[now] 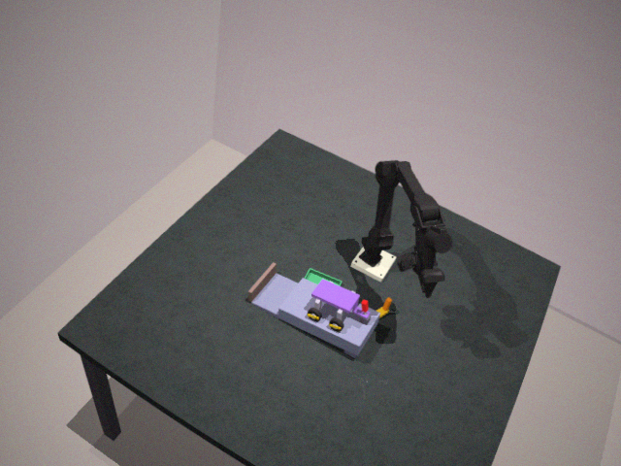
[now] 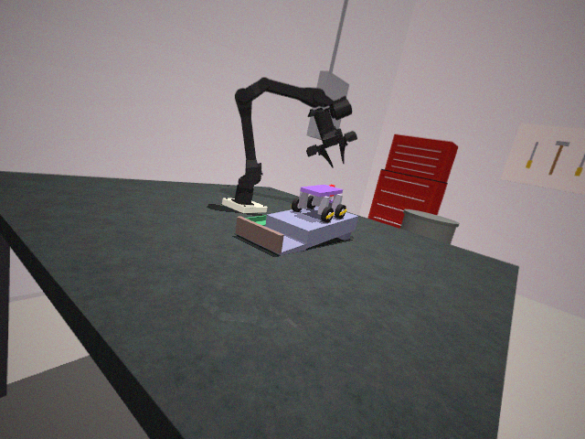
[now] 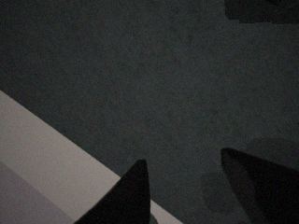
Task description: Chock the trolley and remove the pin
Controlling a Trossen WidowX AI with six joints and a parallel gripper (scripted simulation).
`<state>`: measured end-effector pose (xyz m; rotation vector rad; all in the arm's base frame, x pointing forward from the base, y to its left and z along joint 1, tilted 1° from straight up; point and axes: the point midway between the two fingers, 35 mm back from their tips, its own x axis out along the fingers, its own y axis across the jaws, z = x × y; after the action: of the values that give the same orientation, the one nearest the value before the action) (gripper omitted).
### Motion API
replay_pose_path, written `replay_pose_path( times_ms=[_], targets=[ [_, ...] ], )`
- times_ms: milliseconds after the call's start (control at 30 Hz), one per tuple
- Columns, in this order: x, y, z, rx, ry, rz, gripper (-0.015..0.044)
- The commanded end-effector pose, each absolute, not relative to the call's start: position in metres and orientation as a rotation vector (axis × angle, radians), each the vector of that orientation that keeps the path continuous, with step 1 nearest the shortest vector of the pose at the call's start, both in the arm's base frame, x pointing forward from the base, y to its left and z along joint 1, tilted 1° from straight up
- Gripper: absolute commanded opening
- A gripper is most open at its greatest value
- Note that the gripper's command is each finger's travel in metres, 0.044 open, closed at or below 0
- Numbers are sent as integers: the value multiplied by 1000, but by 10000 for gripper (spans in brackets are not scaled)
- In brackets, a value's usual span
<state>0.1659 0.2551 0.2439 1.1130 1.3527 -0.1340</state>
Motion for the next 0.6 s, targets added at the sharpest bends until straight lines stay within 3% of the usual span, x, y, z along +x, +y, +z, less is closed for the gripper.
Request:
replay_pose_path(
  times_ms=[0,400,567],
  targets=[
    [165,236,212,1186,1365,-416,190],
    [144,167,148,1384,1140,-1278,190],
    [142,163,146,1391,1116,-1325,190]
  ],
)
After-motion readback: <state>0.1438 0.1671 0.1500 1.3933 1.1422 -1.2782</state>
